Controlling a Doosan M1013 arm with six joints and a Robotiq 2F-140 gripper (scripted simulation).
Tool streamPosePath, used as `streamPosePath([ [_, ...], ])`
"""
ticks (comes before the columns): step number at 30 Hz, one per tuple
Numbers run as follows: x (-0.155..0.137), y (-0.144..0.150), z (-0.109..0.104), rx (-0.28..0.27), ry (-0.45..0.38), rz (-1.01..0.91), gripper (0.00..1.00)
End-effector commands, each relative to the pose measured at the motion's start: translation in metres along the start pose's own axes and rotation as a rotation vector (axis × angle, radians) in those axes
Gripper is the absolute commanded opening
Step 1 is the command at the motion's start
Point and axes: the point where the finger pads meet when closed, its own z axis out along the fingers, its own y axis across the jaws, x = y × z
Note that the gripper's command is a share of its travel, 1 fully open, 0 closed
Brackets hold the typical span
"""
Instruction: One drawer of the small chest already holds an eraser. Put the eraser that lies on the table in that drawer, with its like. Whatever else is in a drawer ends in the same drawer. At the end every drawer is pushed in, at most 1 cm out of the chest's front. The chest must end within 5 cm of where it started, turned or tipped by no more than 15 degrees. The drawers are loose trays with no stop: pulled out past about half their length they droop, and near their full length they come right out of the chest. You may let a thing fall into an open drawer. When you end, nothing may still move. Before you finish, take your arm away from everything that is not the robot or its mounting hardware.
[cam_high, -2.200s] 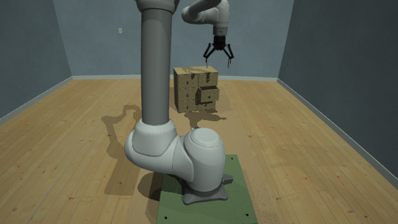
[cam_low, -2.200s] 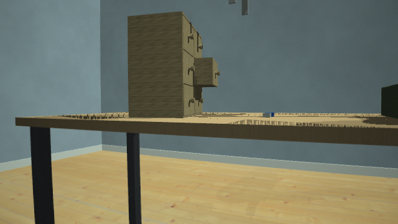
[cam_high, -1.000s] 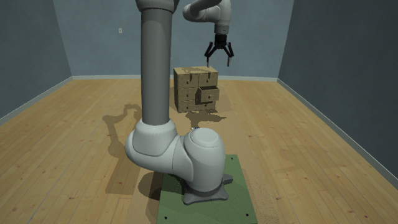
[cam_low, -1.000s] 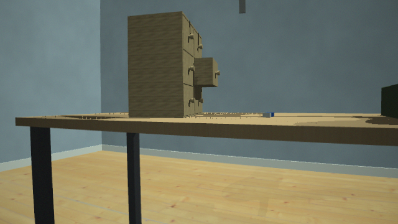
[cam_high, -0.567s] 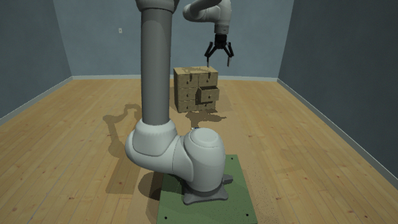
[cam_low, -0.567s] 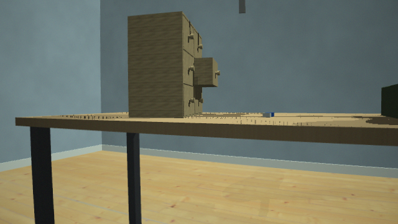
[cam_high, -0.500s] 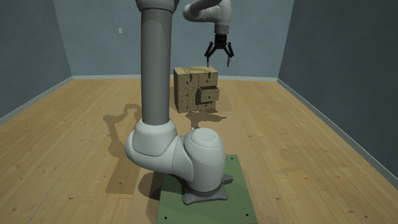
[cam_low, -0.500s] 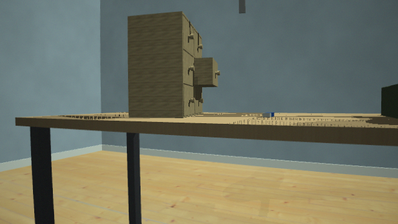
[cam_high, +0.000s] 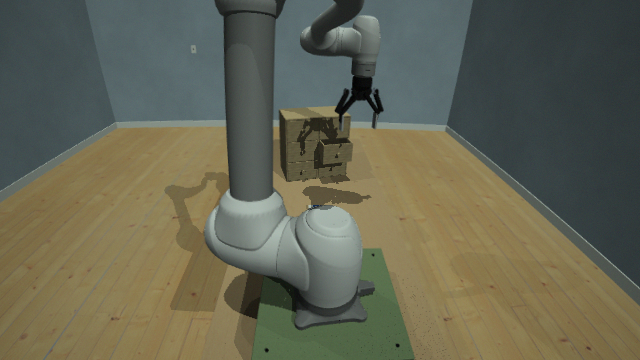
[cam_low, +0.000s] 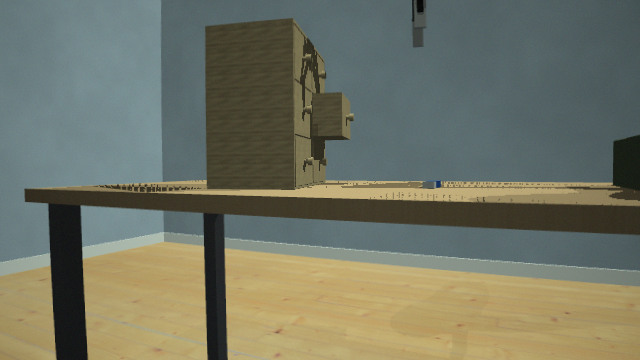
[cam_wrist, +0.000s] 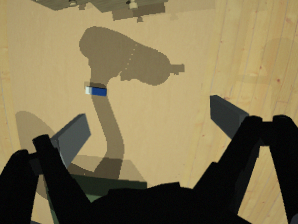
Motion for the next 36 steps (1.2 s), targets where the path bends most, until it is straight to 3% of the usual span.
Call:
streamPosePath([
  [1,-0.050,-0.002,0.046,-0.002,0.007,-0.001,1.00],
  [3,-0.050,-0.002,0.046,-0.002,0.007,-0.001,1.00],
  [4,-0.067,-0.004,0.060,-0.002,0.007,-0.001,1.00],
  [6,-0.075,-0.006,0.067,-0.002,0.007,-0.001,1.00],
  [19,-0.073,-0.006,0.072,-0.002,0.053,-0.001,1.00],
  [26,-0.060,-0.006,0.084,-0.002,0.198,-0.002,1.00],
  [28,-0.060,-0.006,0.084,-0.002,0.198,-0.002,1.00],
  [36,-0.041,-0.006,0.103,-0.001,0.432,-0.002,1.00],
])
